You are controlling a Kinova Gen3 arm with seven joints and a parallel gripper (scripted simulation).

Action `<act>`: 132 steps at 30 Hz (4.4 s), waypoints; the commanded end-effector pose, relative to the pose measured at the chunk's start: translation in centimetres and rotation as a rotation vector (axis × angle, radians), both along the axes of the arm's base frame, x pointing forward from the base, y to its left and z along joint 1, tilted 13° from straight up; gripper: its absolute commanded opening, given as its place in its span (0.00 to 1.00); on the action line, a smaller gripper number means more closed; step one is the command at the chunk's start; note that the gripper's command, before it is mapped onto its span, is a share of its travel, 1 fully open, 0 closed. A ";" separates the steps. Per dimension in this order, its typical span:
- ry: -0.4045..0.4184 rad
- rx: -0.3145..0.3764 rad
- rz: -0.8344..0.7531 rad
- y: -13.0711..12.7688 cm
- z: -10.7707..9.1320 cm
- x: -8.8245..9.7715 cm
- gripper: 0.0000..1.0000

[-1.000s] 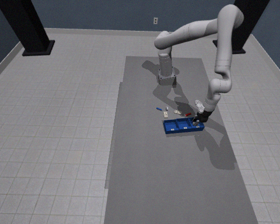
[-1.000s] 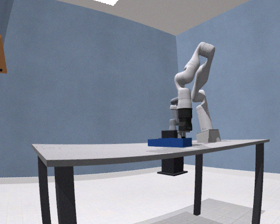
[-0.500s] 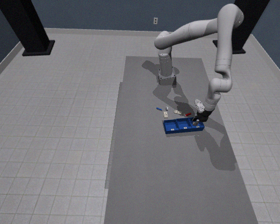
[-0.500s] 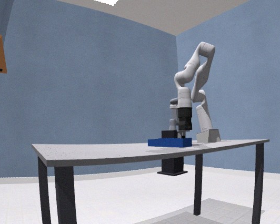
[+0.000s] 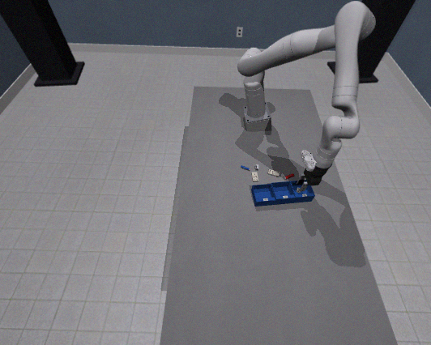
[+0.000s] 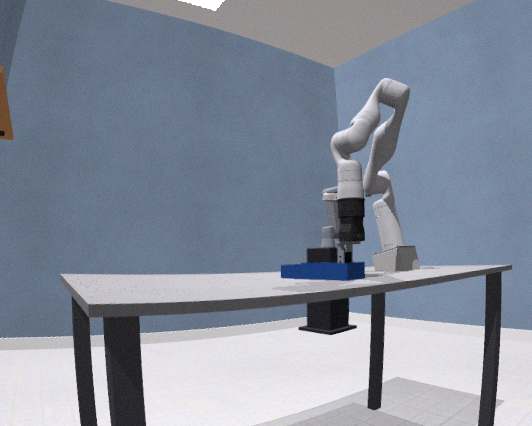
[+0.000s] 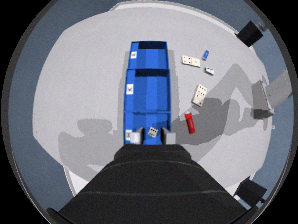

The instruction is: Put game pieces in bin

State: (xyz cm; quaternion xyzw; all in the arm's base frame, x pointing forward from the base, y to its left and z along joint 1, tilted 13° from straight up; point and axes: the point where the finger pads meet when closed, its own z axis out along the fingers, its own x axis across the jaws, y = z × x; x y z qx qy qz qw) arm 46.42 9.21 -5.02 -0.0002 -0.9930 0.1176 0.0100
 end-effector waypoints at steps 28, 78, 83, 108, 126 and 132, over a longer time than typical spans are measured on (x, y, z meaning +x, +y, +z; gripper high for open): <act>-0.006 0.004 0.002 0.9 2.8 0.2 0.64; -0.110 0.001 -0.421 -7.3 4.9 -11.4 0.79; -0.104 0.001 -0.420 -7.2 4.9 -11.6 0.79; -0.108 -0.003 -0.425 -7.2 4.9 -11.2 0.79; -0.108 -0.005 -0.423 -7.7 3.6 -11.2 0.79; -0.108 -0.006 -0.423 -8.5 1.3 -11.4 0.79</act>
